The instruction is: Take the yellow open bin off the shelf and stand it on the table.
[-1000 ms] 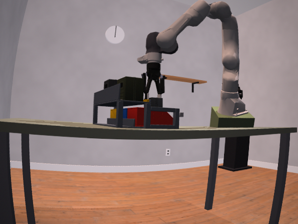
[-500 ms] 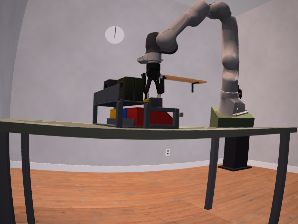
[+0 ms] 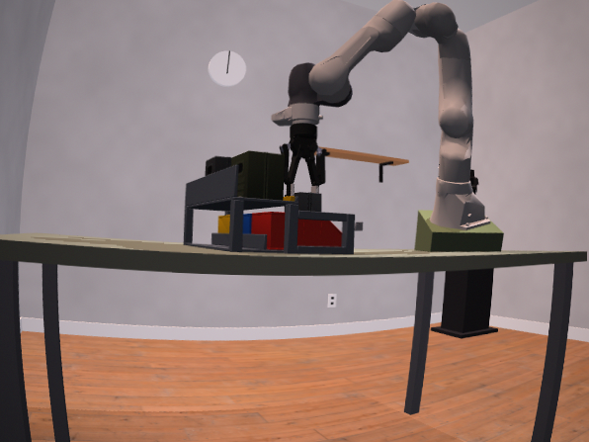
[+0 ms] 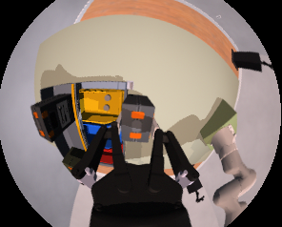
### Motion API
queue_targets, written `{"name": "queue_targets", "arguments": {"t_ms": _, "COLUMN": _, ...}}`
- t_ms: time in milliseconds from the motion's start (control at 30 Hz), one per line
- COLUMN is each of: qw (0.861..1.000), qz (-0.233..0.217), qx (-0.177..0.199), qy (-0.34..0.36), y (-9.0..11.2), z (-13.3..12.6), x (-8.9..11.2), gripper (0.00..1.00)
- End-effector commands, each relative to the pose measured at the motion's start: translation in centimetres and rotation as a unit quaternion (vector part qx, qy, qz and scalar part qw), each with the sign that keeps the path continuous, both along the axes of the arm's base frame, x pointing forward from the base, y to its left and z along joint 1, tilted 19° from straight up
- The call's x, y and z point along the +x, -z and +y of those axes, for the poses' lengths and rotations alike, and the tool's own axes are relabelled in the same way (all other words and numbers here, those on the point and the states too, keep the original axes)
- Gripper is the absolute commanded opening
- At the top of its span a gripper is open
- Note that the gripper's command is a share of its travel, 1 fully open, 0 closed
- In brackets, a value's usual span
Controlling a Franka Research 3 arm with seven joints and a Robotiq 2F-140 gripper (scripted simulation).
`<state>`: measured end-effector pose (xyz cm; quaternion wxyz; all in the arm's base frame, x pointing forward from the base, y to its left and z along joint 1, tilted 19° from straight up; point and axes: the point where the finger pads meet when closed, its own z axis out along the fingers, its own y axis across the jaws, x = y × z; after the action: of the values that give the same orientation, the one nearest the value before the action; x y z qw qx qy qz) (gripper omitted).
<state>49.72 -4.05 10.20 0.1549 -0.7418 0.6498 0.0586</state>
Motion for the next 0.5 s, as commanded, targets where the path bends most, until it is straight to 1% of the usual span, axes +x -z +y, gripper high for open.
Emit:
{"name": "queue_targets", "arguments": {"t_ms": 0, "qw": 1.0, "qz": -0.003, "qx": -0.002, "qy": 0.002, "y": -0.28, "z": -0.16, "x": 0.28, "gripper": 0.0}}
{"name": "queue_targets", "arguments": {"t_ms": 100, "qw": 1.0, "qz": -0.008, "qx": -0.005, "qy": 0.004, "y": -0.67, "z": -0.38, "x": 0.68, "gripper": 0.0}}
{"name": "queue_targets", "arguments": {"t_ms": 467, "qw": 1.0, "qz": -0.008, "qx": -0.005, "qy": 0.004, "y": -0.67, "z": -0.38, "x": 0.68, "gripper": 0.0}}
